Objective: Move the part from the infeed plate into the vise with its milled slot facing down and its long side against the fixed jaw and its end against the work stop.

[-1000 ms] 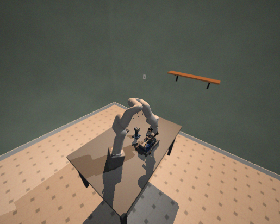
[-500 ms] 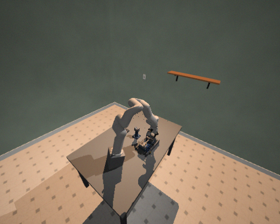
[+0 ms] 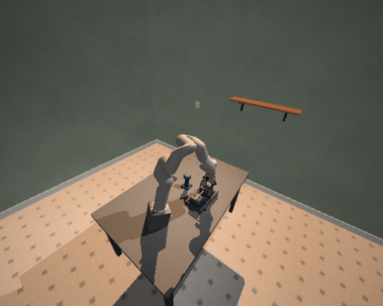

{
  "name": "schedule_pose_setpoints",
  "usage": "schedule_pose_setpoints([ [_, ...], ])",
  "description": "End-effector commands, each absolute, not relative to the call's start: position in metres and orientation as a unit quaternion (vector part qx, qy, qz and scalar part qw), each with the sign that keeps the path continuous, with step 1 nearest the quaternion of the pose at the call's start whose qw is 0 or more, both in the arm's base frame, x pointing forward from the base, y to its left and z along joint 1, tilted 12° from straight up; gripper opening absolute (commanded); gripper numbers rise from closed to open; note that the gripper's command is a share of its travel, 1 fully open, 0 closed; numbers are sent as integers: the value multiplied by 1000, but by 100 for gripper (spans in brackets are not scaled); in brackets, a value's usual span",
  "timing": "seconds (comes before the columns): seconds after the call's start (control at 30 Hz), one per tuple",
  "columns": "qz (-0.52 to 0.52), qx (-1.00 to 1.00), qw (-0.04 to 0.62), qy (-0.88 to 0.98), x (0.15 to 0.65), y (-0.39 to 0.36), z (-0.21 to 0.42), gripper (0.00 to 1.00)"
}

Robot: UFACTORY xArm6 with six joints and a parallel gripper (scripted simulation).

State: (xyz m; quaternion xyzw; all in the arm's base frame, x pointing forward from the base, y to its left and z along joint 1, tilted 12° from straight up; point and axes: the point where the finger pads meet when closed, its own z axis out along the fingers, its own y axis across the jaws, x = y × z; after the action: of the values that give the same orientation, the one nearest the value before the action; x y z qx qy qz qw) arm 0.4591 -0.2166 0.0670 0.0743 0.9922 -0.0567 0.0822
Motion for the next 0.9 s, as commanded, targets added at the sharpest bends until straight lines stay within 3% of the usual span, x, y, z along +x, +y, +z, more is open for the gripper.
schedule_pose_setpoints([
  [0.0, -57, 74, 84, 992, 461, -217, 67, 0],
  [0.87, -57, 74, 84, 992, 462, -218, 61, 0],
])
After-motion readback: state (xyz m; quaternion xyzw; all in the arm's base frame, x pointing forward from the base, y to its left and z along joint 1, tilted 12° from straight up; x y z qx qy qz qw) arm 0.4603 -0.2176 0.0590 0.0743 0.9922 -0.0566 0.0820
